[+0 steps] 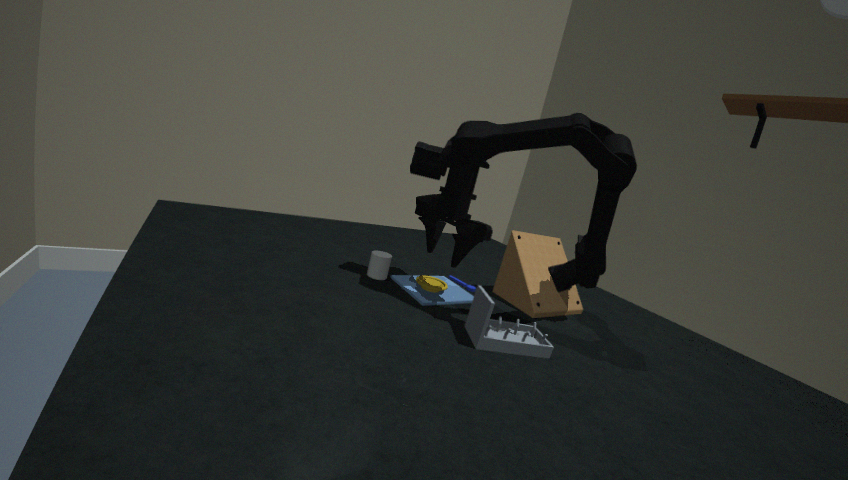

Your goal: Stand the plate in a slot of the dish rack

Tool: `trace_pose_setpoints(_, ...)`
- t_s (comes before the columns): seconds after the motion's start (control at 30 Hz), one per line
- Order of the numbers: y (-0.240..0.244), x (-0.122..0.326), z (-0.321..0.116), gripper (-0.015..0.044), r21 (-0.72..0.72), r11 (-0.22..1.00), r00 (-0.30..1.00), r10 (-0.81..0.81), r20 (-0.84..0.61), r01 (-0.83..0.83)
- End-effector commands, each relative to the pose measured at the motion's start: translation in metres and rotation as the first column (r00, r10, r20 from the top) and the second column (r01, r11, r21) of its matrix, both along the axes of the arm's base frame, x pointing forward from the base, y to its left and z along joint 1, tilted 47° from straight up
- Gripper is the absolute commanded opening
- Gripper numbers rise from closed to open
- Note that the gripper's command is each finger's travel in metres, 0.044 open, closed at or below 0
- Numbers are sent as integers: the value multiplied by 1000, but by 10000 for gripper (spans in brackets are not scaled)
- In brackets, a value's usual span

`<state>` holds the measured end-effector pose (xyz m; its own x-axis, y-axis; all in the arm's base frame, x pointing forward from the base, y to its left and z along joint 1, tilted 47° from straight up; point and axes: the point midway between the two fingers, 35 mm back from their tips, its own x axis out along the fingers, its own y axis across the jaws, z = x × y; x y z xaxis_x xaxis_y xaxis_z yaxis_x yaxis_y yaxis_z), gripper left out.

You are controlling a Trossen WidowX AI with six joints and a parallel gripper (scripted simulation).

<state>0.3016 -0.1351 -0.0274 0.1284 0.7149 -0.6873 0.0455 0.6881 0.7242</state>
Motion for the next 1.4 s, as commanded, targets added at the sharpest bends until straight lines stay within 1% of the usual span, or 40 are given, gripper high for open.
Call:
trace_pose_setpoints(0.0, 4, 1, -7, 400, -3, 1000, 1000, -6, 11, 6)
trace_pose_setpoints(1.3, 46, 13, -46, 400, 0, 1000, 1000, -6, 12, 6)
trace_pose_setpoints(1.37, 46, 13, -46, 387, 0, 1000, 1000, -6, 12, 6)
